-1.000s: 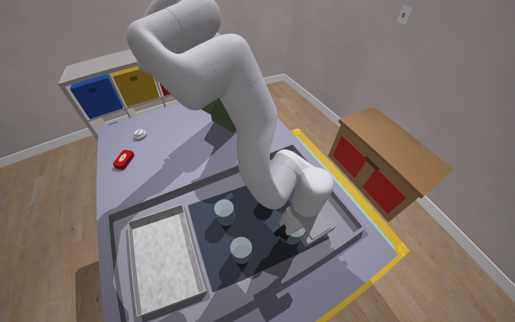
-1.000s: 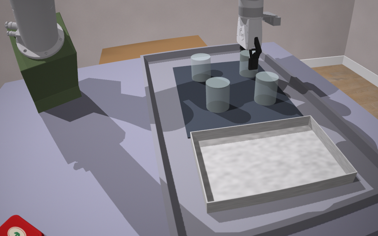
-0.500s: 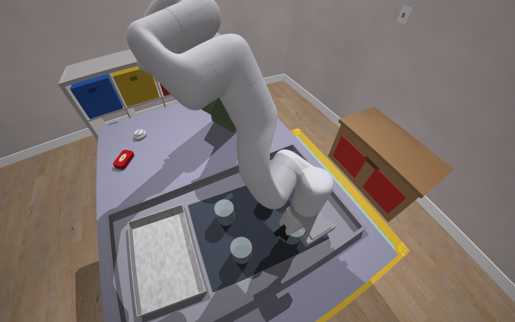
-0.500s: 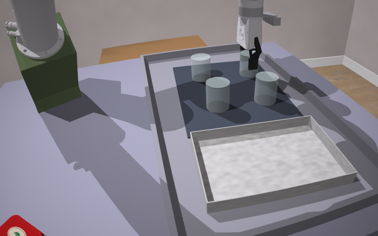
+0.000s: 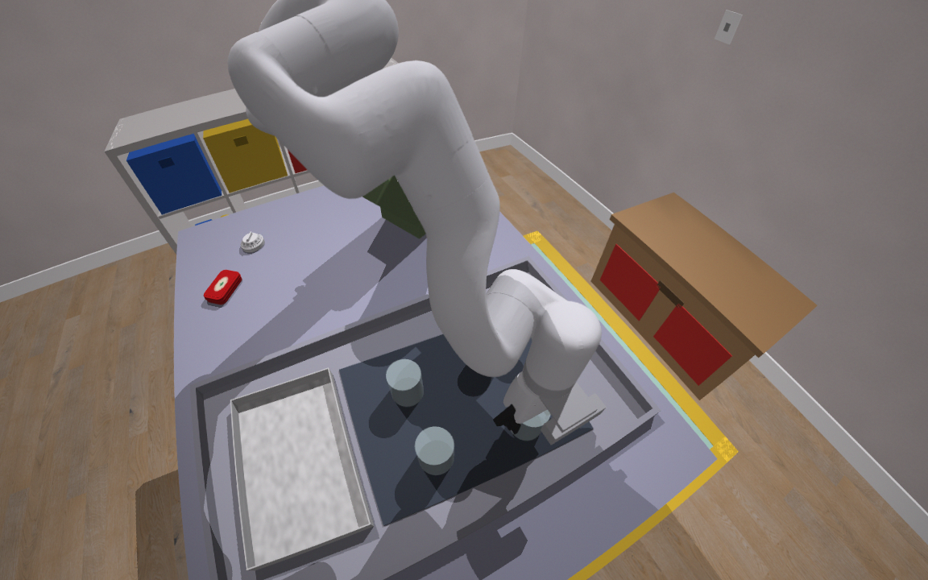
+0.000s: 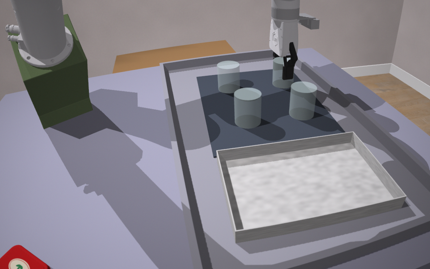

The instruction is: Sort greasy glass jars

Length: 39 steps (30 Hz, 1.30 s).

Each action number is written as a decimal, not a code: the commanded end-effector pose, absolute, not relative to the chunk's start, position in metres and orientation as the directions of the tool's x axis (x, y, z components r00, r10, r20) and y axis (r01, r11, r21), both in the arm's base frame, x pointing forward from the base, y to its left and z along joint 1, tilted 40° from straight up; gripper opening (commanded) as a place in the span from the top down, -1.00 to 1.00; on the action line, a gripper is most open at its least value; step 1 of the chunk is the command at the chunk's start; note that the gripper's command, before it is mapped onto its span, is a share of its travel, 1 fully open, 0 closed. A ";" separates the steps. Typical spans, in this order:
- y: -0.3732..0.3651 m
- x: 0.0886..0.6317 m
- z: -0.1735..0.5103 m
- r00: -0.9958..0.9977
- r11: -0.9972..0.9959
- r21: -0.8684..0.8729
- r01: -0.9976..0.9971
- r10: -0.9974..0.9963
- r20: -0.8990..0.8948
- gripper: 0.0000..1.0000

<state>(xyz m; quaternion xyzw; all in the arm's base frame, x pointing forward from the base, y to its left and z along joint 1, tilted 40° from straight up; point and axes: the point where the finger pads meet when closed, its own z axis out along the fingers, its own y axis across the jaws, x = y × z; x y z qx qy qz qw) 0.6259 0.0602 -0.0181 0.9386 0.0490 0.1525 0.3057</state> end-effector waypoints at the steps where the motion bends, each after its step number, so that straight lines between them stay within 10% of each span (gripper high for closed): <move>1: 0.063 0.627 -0.017 0.947 -0.810 0.586 0.000 0.188 0.260 -0.35; 30: 0.063 0.627 -0.017 0.947 -0.810 0.586 0.000 0.188 0.260 -0.29; 31: 0.063 0.627 -0.017 0.947 -0.810 0.586 0.000 0.188 0.260 1.00; 39: 0.063 0.627 -0.017 0.947 -0.810 0.586 0.000 0.188 0.260 1.00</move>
